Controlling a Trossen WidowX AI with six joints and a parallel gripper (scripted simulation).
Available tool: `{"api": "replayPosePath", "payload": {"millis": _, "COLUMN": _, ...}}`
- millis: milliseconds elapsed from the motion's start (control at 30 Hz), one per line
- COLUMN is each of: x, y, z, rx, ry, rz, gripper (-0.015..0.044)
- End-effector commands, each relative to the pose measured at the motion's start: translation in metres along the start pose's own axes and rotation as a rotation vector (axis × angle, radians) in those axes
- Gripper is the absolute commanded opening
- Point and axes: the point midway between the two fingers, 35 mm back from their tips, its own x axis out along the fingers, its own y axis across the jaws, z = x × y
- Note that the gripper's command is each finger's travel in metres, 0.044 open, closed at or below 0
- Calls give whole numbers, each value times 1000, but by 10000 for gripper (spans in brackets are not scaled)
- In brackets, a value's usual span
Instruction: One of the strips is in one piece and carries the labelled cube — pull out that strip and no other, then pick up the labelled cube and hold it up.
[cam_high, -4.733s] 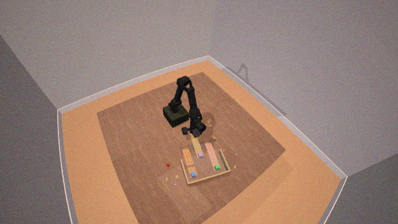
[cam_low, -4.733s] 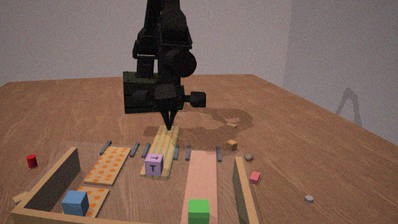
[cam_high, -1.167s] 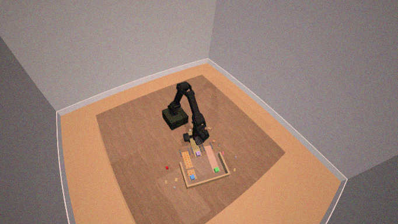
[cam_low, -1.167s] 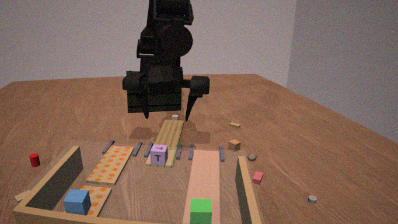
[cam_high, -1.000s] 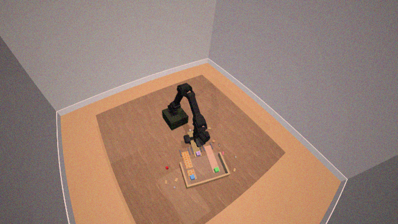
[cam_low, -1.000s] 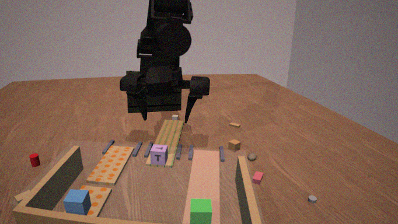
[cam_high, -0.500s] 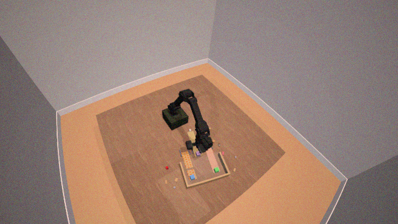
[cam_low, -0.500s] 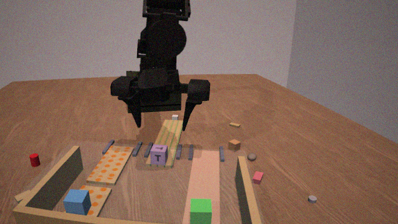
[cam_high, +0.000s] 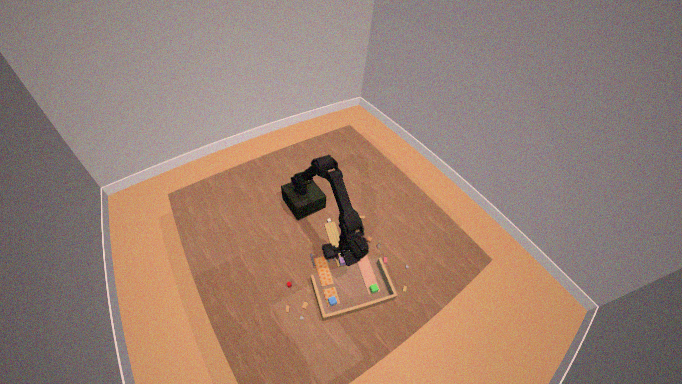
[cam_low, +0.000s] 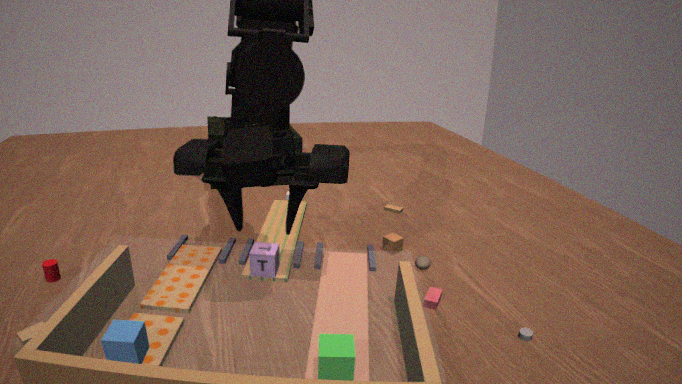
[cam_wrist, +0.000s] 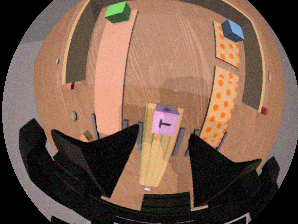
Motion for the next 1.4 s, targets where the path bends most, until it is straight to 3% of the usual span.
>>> {"api": "replayPosePath", "payload": {"millis": 0, "x": 11, "y": 0, "z": -1, "rx": -4, "ry": 13, "rz": -2, "gripper": 250}}
{"api": "replayPosePath", "payload": {"millis": 733, "x": 47, "y": 0, "z": -2, "rx": -4, "ry": 13, "rz": -2, "gripper": 250}}
{"api": "replayPosePath", "payload": {"millis": 1233, "x": 48, "y": 0, "z": -2, "rx": -4, "ry": 13, "rz": -2, "gripper": 250}}
{"api": "replayPosePath", "payload": {"millis": 1367, "x": 46, "y": 0, "z": -1, "rx": -7, "ry": 7, "rz": -2, "gripper": 145}}
